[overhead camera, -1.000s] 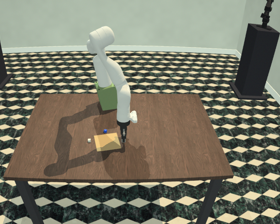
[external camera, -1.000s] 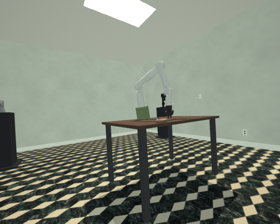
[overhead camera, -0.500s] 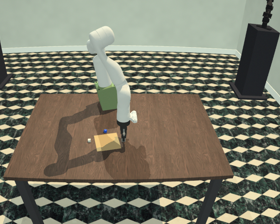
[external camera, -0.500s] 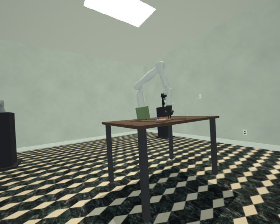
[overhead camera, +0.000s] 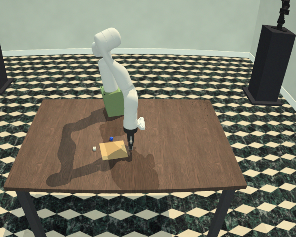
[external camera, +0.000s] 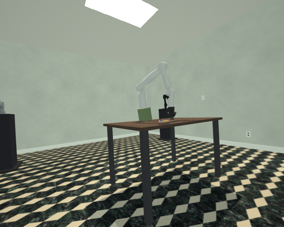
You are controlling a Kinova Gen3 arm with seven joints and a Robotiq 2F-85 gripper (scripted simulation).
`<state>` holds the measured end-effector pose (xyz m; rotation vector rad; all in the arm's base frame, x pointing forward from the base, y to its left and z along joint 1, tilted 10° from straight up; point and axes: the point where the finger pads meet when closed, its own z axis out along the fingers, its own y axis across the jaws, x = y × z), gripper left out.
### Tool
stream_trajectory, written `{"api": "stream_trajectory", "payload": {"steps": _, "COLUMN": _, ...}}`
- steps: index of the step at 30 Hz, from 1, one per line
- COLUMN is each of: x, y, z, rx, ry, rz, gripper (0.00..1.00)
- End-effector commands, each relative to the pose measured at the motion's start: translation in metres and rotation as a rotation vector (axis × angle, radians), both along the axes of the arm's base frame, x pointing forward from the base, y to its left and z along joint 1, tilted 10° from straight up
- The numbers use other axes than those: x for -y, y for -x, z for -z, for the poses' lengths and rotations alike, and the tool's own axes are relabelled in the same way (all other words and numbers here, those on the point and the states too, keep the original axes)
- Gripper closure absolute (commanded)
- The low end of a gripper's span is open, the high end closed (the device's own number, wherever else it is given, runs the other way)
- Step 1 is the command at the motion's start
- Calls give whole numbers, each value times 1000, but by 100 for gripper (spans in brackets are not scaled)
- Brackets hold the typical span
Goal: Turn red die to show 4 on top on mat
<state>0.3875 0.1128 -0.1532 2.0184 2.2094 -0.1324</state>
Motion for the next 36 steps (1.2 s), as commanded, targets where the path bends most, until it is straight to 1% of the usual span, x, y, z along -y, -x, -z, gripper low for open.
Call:
{"api": "stream_trajectory", "payload": {"steps": 1, "x": 0, "y": -1, "z": 0, "rx": 1, "ry": -1, "rz": 0, "gripper": 89}}
{"api": "stream_trajectory", "payload": {"steps": 10, "x": 0, "y": -1, "z": -1, "rx": 1, "ry": -1, "rz": 0, "gripper": 89}}
{"api": "stream_trajectory", "payload": {"steps": 13, "x": -1, "y": 0, "z": -6, "rx": 1, "ry": -1, "rz": 0, "gripper": 89}}
{"api": "stream_trajectory", "payload": {"steps": 17, "x": -4, "y": 1, "z": -24, "rx": 1, "ry": -1, "rz": 0, "gripper": 89}}
{"api": "stream_trajectory", "payload": {"steps": 23, "x": -11, "y": 3, "z": -67, "rx": 1, "ry": -1, "rz": 0, "gripper": 89}}
{"api": "stream_trajectory", "payload": {"steps": 25, "x": -11, "y": 3, "z": -67, "rx": 1, "ry": -1, "rz": 0, "gripper": 89}}
{"api": "stream_trajectory", "payload": {"steps": 28, "x": -14, "y": 4, "z": -85, "rx": 1, "ry": -1, "rz": 0, "gripper": 89}}
{"api": "stream_trajectory", "payload": {"steps": 31, "x": -16, "y": 4, "z": -96, "rx": 1, "ry": -1, "rz": 0, "gripper": 89}}
{"api": "stream_trajectory", "payload": {"steps": 36, "x": -17, "y": 4, "z": -99, "rx": 1, "ry": -1, "rz": 0, "gripper": 89}}
